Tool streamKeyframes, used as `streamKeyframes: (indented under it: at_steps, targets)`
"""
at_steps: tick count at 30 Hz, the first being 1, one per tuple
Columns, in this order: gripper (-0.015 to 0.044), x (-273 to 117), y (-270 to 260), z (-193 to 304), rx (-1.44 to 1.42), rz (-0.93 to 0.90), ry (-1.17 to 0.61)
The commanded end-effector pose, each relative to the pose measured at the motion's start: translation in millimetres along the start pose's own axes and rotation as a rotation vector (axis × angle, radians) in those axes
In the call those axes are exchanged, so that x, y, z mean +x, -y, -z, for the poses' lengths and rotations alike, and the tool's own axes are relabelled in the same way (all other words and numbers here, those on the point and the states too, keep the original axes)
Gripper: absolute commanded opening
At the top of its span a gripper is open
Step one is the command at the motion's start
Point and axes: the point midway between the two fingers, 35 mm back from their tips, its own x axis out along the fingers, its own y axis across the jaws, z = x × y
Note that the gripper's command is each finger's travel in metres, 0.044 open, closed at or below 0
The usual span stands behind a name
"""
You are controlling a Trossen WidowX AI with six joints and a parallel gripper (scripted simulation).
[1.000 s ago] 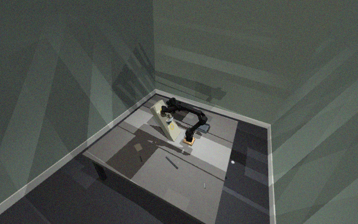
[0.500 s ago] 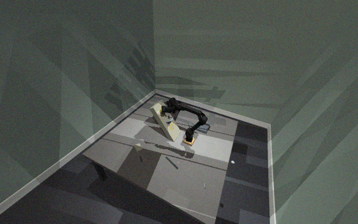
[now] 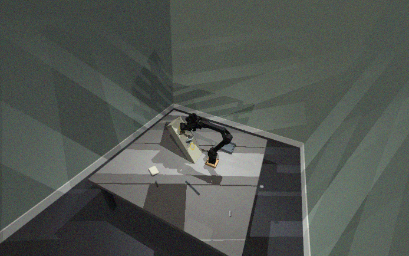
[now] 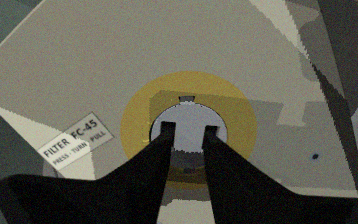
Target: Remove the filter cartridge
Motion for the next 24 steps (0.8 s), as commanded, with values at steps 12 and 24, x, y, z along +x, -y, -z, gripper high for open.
streamKeyframes:
  at_steps: [12,24]
  targets:
    - [0.0095,7.3,0.3,0.9,0.003,0.000,-0.002]
    - [0.0095,10.5,0.3,0.8,0.003,0.000,-0.002]
